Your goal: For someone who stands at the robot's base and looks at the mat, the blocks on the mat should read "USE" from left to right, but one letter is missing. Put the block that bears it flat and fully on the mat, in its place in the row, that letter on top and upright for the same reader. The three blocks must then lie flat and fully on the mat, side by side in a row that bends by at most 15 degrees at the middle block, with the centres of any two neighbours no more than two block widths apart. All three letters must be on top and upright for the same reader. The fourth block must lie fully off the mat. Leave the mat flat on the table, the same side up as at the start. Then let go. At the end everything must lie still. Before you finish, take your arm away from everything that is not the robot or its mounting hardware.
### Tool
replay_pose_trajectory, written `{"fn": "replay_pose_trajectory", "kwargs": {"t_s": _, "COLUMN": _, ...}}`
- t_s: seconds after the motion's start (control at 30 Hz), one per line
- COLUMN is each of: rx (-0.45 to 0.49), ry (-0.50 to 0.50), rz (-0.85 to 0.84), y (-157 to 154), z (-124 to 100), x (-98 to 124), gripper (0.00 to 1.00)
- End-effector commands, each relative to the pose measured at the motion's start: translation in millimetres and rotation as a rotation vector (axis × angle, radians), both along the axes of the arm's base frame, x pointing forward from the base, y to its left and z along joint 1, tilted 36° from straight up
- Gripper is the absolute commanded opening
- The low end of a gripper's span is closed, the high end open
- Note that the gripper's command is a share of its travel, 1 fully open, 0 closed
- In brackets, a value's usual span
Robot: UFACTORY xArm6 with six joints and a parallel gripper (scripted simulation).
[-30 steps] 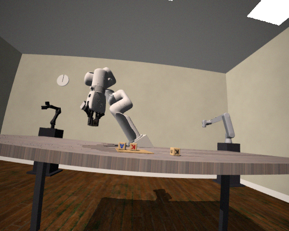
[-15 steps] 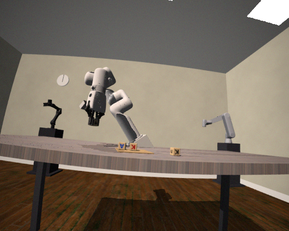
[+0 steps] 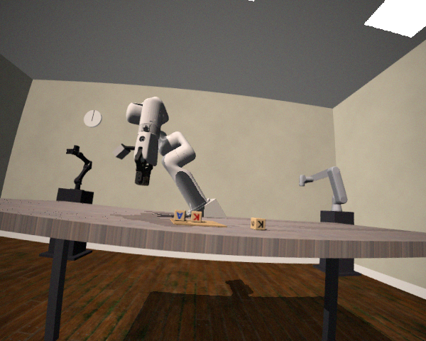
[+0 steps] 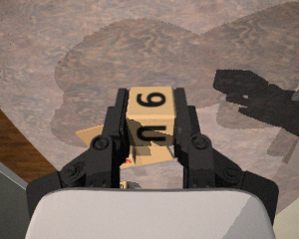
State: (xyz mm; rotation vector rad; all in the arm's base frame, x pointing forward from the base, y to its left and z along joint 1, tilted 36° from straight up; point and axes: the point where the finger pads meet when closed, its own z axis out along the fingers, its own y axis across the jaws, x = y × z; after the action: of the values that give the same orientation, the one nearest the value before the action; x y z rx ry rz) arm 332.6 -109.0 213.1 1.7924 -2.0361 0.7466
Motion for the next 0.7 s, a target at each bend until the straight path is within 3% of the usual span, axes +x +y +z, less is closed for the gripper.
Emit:
{"fn": "replay_pose_trajectory", "kwargs": {"t_s": 0.0, "rx": -0.005, "ry": 0.08, "rz": 0.112, "y": 7, "z": -2, "x": 7, "gripper": 0.27}}
{"fn": "replay_pose_trajectory", "kwargs": {"t_s": 0.07, "rx": -0.005, "ry": 0.08, "rz": 0.112, "y": 7, "z": -2, "x": 7, "gripper": 0.27}}
{"fn": "replay_pose_trajectory", "kwargs": {"t_s": 0.67, "rx": -0.051, "ry": 0.393, "rz": 0.558, "y": 36, "z": -17, "x": 30, "gripper": 0.27}}
